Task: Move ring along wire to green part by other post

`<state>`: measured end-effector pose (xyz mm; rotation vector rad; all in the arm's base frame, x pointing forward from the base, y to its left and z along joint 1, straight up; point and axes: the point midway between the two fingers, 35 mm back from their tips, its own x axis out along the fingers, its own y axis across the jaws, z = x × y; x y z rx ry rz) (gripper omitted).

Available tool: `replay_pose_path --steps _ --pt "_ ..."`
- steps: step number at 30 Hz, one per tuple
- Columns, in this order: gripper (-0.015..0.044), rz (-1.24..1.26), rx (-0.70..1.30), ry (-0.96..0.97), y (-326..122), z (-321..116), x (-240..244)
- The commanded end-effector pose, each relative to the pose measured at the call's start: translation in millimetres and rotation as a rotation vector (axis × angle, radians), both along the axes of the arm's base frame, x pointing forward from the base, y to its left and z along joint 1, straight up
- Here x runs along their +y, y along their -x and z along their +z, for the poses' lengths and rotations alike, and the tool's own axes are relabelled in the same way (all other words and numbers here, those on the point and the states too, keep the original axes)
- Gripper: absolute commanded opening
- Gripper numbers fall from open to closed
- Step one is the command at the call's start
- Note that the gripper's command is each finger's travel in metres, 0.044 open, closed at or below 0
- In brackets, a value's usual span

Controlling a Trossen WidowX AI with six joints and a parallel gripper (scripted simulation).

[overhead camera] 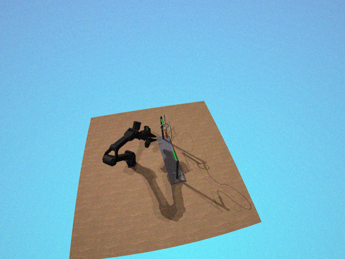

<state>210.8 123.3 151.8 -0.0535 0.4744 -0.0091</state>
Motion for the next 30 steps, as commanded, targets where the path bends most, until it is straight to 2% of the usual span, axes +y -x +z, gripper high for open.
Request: replay_pose_path --steps 1,25,30 --pt "0.016 -0.007 -0.012 -0.016 -0.4 5.1 0.0" --pt "0.016 -0.007 -0.012 -0.016 -0.4 5.1 0.0" --pt "0.0291 0.0 -0.002 -0.006 26.9 15.2 0.6"
